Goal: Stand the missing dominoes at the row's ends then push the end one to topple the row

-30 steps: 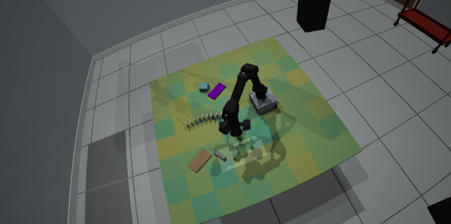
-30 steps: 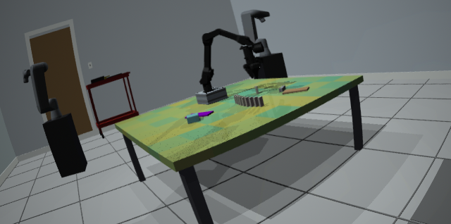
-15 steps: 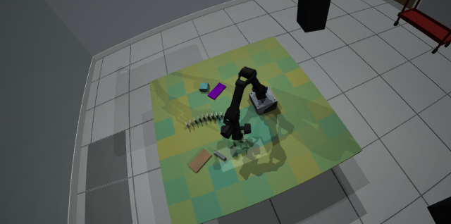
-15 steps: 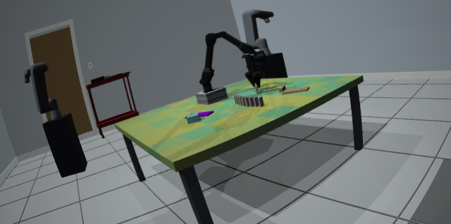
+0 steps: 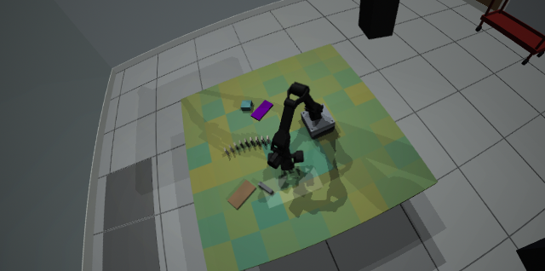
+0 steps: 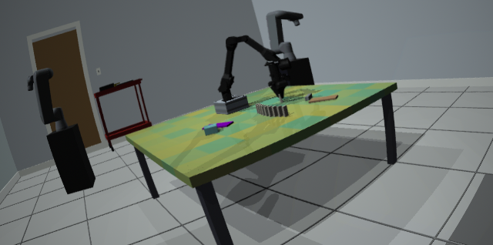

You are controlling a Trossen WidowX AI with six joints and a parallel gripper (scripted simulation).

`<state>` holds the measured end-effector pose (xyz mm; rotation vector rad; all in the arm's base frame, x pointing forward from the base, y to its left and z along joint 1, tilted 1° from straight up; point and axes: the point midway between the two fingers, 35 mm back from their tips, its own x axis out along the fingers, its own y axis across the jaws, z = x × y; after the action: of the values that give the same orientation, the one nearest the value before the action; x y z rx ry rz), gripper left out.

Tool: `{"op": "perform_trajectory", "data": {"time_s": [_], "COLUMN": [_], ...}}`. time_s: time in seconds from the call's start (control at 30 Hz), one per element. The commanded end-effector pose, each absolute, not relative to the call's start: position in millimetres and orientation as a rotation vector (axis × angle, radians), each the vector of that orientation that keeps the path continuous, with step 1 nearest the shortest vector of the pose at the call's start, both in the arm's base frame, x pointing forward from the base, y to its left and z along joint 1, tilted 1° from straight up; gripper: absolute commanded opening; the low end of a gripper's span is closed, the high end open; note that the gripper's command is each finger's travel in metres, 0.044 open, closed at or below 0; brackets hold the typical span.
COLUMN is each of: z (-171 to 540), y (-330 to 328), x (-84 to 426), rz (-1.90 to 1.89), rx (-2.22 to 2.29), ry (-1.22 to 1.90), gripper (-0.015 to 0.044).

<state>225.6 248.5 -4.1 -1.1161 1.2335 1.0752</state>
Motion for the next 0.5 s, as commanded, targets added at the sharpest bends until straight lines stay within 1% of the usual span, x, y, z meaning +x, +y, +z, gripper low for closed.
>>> {"op": "perform_trajectory", "data": {"time_s": [0.0, 0.13, 0.17, 0.47], "z": [-6.6, -6.6, -6.6, -6.6], "y": [247.9, 247.9, 247.9, 247.9], "x": [224.3, 224.3, 224.3, 224.3], "rz": [1.082, 1.082, 1.082, 1.082], "rx": [-1.118, -1.118, -1.118, -1.118], "ry": [1.238, 1.238, 1.238, 1.238], "gripper": [0.0230, 0.0125, 0.0107, 0.0107]}}
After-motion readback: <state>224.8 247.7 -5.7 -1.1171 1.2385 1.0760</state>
